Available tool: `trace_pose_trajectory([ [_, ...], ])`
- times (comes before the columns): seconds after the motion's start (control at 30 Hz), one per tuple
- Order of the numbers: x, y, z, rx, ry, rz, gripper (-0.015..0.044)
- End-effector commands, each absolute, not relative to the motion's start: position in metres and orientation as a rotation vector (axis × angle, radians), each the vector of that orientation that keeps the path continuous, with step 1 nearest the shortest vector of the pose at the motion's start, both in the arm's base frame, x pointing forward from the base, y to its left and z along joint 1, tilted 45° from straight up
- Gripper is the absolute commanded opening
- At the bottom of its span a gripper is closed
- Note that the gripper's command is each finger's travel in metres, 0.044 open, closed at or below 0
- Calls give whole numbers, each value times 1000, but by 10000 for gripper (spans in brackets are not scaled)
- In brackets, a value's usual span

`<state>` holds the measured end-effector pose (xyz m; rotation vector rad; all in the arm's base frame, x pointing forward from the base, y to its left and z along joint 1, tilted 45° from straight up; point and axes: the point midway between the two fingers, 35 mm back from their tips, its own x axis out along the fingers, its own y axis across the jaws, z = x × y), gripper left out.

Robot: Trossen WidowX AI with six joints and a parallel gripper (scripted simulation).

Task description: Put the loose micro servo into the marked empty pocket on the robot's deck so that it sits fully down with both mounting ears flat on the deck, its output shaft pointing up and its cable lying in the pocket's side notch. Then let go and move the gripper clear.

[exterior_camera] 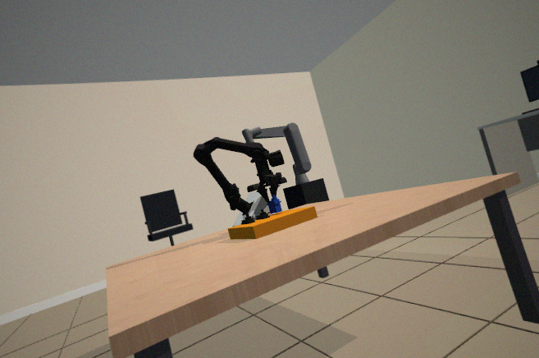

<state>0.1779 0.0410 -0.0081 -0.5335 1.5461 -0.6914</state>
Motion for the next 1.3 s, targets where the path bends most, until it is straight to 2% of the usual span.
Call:
trace_pose_trajectory([
  [0.0,178,39,-10,-539,1544,-689,0],
  [1.27,175,13,-36,-539,1543,-690,0],
])
